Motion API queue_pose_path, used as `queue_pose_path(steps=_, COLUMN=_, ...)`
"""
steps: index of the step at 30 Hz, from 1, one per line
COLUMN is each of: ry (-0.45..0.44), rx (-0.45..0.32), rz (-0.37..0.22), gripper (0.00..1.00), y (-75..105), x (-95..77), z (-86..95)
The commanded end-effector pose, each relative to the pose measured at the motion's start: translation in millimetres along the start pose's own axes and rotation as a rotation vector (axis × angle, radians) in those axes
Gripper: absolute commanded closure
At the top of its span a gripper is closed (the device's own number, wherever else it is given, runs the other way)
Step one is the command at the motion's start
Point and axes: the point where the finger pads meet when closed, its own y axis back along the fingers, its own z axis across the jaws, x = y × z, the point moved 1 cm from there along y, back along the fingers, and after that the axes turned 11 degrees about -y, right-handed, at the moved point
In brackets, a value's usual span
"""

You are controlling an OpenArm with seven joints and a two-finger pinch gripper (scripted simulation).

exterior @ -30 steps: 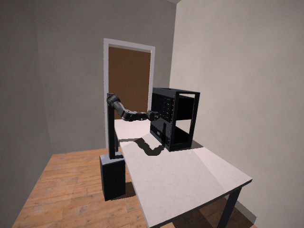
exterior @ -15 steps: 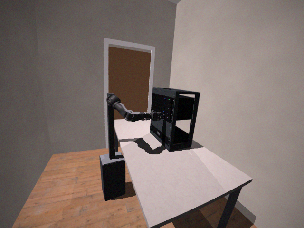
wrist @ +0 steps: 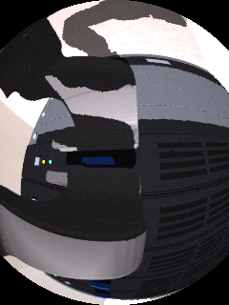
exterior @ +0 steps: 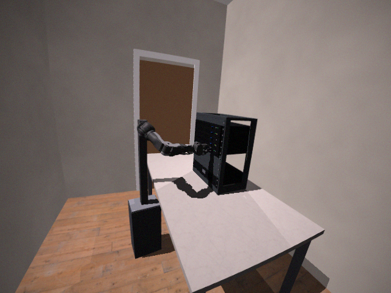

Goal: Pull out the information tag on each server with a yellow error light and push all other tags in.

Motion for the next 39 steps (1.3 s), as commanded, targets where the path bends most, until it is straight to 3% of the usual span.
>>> queue_pose_path(steps=1, ry=0.000, rx=0.006, rz=0.004, gripper=0.90, y=-0.4, x=1.2, z=-1.0)
queue_pose_path(steps=39, ry=0.000, rx=0.005, rz=0.004, gripper=0.90, y=0.3, x=1.6, z=-4.6)
